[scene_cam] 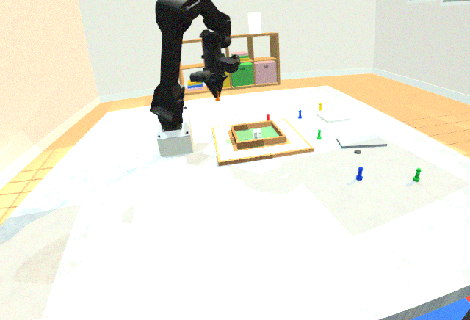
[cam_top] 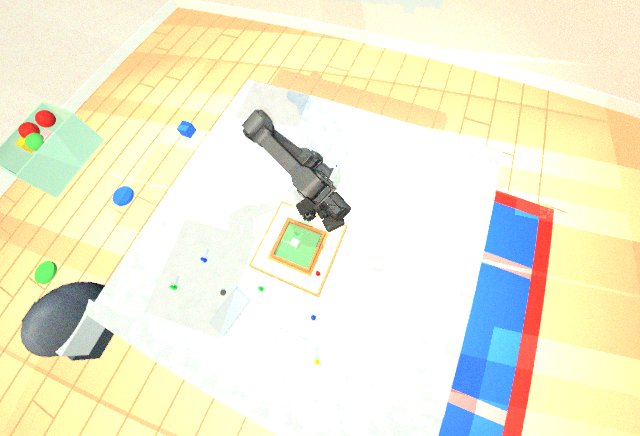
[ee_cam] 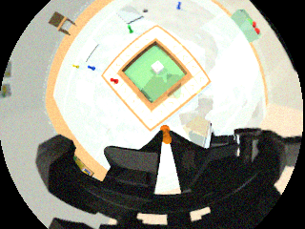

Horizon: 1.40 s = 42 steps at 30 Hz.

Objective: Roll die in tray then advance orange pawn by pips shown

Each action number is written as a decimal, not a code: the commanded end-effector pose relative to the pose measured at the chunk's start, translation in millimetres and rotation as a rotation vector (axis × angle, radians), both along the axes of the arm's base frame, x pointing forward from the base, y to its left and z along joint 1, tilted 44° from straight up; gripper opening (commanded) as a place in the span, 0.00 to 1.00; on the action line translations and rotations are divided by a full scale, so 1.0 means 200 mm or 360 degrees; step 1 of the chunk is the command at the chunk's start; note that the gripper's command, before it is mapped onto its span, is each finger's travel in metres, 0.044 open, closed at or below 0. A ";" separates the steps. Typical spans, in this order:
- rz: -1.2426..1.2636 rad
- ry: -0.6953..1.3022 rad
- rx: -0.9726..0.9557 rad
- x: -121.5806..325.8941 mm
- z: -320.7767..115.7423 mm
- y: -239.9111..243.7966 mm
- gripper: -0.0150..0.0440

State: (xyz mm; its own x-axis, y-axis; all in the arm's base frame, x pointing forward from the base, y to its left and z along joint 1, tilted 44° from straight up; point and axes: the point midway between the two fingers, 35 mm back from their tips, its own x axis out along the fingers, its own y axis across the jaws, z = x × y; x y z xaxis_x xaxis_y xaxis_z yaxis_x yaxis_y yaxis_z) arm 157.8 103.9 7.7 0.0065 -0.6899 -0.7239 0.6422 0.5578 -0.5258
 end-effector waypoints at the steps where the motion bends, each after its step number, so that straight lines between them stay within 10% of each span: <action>1: -0.0007 -0.0002 0.0014 0.02 0.02 -0.07 0.25; 42: -0.0010 -0.0006 -0.0013 0.02 -0.08 -0.71 0.25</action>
